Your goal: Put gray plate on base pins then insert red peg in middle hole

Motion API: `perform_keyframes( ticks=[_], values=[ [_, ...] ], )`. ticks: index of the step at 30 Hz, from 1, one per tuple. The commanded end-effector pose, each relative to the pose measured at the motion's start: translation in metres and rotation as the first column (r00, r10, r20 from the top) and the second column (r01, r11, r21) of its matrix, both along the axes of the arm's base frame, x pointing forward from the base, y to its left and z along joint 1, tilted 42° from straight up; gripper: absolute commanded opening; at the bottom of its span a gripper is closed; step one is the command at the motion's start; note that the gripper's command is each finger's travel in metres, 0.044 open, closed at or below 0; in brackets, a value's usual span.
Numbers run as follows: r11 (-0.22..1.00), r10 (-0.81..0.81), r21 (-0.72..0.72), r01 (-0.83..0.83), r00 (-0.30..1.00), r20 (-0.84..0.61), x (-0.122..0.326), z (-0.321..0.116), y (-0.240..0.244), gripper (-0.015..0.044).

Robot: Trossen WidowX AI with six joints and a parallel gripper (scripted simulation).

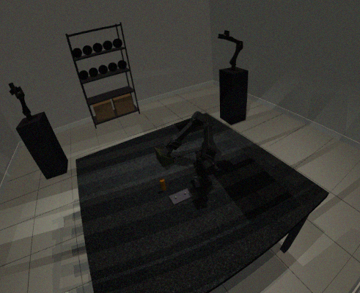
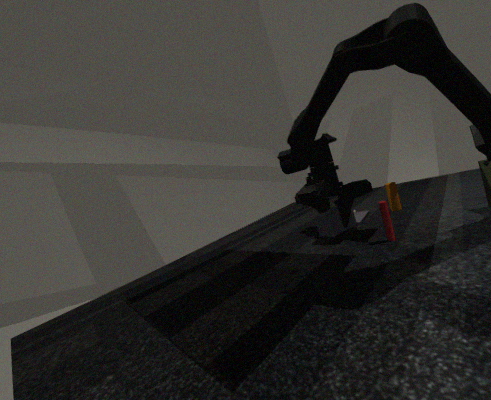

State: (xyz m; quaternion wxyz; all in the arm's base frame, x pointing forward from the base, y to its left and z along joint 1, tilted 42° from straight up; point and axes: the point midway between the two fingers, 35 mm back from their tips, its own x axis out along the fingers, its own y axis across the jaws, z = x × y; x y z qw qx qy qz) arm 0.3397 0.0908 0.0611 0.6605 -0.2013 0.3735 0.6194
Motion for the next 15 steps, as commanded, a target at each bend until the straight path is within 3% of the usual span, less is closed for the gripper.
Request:
perform_keyframes(
  ticks=[1,15],
  values=[
    [1.000,-0.003,-0.005,0.003,1.000,0.009,0.003,0.008,-0.010,0.0000],
    [1.000,-0.003,-0.010,0.003,1.000,0.008,0.005,0.039,-0.042,0.0000]
  ],
)
